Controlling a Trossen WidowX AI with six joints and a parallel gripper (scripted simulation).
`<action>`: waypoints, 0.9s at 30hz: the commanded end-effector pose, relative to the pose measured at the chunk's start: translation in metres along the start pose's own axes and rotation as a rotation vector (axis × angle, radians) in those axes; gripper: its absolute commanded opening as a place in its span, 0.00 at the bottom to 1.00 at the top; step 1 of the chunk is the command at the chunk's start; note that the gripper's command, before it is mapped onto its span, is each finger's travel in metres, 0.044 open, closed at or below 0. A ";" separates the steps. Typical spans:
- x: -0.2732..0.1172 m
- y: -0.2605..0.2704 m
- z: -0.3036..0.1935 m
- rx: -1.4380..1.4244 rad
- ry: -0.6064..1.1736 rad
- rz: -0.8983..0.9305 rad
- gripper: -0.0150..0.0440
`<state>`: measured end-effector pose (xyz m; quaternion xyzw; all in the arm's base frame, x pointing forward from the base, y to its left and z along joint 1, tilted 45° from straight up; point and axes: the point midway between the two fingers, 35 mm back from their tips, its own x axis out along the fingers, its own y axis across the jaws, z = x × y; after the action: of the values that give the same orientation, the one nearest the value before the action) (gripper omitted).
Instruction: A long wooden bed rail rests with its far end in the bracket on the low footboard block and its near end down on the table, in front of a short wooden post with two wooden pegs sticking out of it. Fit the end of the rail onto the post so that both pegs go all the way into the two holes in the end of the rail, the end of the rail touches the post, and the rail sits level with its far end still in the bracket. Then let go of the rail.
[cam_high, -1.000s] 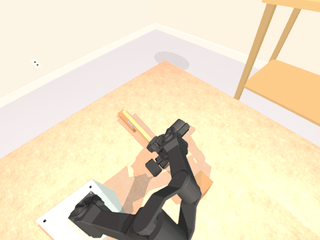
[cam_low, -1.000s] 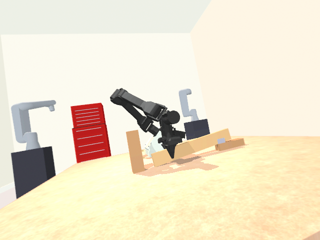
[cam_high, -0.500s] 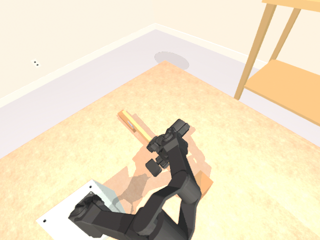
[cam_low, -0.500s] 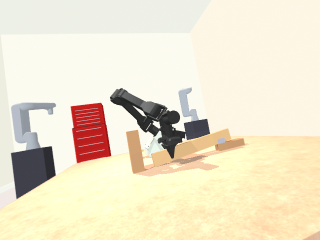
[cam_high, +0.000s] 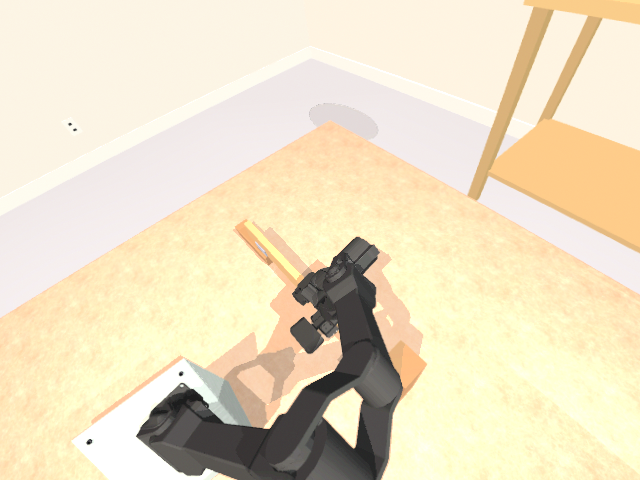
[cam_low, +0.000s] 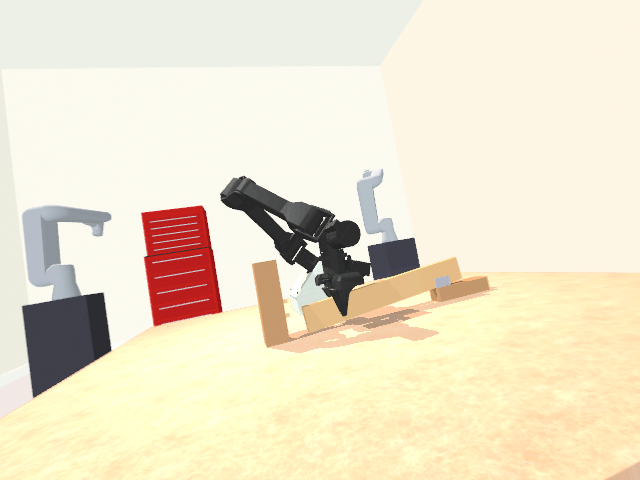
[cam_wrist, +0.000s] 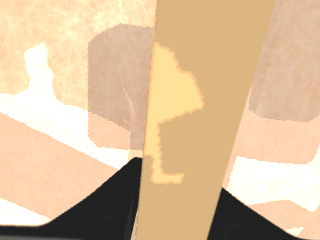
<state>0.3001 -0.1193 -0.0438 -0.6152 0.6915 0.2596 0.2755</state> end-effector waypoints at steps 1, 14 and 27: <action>-0.004 -0.001 0.001 -0.002 -0.003 -0.004 0.25; -0.011 -0.002 0.001 -0.002 -0.003 -0.004 0.25; -0.017 -0.003 0.001 -0.002 -0.003 -0.005 0.25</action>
<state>0.3018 -0.1119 -0.0343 -0.6151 0.6939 0.2579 0.2715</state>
